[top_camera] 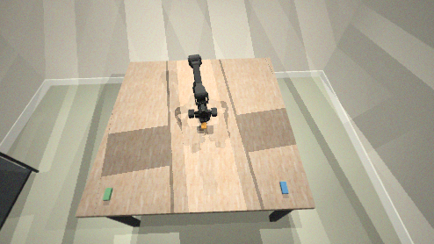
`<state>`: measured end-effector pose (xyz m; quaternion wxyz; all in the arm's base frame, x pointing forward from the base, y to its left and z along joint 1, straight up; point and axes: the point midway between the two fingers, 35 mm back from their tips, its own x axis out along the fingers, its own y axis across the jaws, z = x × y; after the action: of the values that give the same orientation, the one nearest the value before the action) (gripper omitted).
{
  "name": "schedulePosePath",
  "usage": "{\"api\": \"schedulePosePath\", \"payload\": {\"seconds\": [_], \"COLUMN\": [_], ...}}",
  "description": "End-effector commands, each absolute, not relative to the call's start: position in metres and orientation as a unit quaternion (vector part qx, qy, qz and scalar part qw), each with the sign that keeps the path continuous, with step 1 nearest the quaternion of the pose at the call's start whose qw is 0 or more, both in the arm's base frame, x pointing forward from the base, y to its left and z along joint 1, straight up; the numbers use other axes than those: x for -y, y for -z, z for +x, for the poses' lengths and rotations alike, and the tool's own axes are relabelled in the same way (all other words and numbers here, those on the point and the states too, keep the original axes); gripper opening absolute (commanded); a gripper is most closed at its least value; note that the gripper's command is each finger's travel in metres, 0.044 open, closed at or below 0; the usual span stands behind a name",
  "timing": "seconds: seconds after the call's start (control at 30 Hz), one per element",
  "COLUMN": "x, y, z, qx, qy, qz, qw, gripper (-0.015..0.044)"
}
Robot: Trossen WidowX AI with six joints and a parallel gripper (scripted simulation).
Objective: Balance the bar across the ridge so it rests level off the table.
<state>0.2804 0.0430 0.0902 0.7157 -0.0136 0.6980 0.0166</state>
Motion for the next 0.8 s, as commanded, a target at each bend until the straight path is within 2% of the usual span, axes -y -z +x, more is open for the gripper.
{"api": "schedulePosePath", "payload": {"seconds": [0.0,0.77], "x": [-0.0428,-0.0428], "y": [-0.0878,-0.0858], "z": [0.2799,0.2802], "qx": [-0.699,-0.699], "qy": [-0.015,-0.015], "qz": [-0.013,-0.013], "qw": [0.715,0.715], "gripper": [0.0000,0.0000]}}
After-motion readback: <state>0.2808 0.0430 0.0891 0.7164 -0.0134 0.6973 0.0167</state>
